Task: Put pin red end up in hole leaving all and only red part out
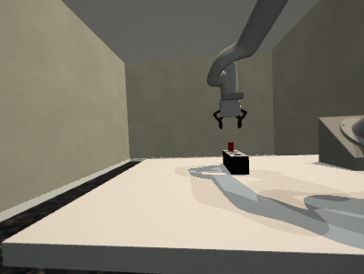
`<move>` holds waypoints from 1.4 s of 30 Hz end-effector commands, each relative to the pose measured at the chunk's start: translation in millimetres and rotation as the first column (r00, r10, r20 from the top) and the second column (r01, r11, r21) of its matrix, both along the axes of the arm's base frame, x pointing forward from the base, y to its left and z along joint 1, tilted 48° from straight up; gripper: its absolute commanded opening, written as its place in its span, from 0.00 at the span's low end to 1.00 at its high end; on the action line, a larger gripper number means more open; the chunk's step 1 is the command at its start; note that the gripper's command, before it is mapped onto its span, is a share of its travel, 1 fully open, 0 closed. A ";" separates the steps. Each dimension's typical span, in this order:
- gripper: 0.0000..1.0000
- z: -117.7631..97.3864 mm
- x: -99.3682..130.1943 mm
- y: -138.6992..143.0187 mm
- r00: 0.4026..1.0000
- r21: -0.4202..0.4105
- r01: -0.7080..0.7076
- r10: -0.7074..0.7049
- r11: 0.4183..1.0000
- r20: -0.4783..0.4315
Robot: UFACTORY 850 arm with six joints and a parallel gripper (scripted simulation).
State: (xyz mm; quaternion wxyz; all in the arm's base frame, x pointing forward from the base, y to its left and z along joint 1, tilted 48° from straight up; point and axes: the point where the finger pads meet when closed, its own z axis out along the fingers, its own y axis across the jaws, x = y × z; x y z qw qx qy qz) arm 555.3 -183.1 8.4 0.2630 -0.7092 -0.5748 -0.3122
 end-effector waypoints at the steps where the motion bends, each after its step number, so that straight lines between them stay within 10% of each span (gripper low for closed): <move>1: 1.00 0.6 0.5 -0.9 1.000 -0.001 0.001 -0.001 1.000 0.001; 32: 1.00 0.6 0.5 -0.9 1.000 -0.001 0.001 -0.001 1.000 0.001; 33: 1.00 -32.0 8.1 36.2 1.000 -0.001 0.001 -0.001 1.000 0.001; 42: 1.00 -32.0 8.1 36.2 1.000 -0.001 0.001 -0.001 1.000 0.001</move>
